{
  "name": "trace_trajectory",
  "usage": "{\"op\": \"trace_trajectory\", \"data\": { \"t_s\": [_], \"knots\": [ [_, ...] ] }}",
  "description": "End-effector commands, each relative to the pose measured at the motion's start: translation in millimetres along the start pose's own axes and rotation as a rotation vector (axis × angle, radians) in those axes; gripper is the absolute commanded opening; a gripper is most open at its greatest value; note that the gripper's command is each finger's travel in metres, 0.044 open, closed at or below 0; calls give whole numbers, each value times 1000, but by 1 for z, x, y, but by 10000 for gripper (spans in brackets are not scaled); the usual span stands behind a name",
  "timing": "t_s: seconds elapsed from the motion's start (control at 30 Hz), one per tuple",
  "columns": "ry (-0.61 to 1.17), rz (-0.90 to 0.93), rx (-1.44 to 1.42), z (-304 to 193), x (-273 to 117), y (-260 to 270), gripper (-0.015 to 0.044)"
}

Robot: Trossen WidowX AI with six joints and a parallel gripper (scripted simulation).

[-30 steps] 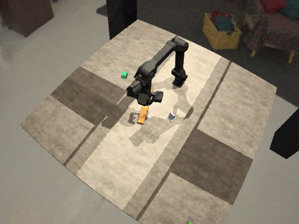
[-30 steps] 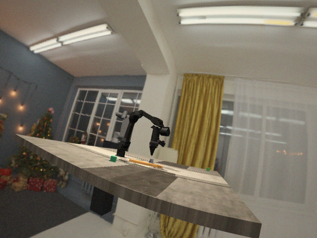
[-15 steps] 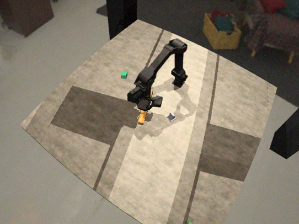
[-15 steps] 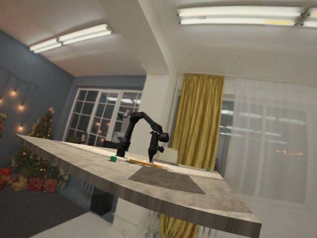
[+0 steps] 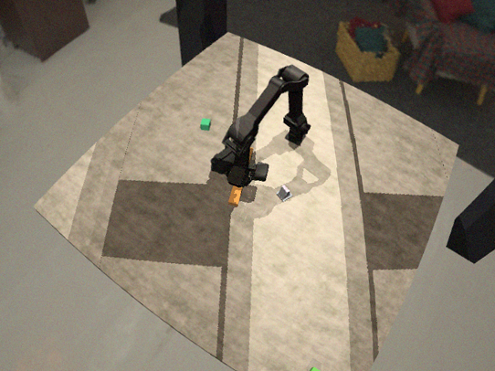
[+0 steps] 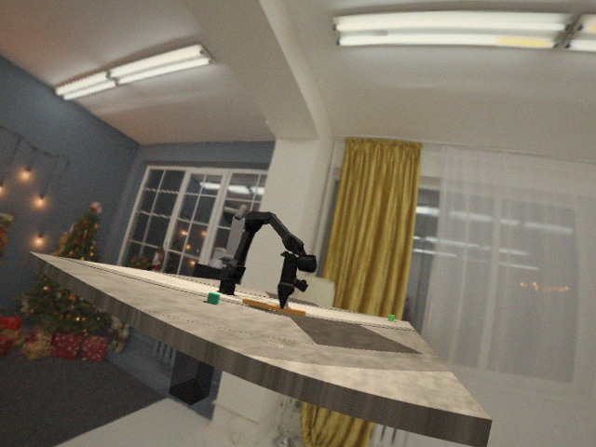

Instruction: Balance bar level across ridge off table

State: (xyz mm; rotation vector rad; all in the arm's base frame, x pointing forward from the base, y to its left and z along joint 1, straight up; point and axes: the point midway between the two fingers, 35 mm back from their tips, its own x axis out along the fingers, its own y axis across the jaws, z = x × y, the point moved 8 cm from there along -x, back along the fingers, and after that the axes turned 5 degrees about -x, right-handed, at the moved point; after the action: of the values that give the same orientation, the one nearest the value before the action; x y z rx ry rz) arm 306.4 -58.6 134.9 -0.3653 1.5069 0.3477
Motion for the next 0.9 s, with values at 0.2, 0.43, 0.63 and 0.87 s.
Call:
{"op": "trace_trajectory", "data": {
  "t_s": [0.2,0.43,0.63,0.87],
  "knots": [
    [9,3,3,0,7,0,315],
    [9,3,3,0,7,0,315],
    [7,5,0,0,6,0,210],
    [7,5,0,0,6,0,124]
  ]
}}
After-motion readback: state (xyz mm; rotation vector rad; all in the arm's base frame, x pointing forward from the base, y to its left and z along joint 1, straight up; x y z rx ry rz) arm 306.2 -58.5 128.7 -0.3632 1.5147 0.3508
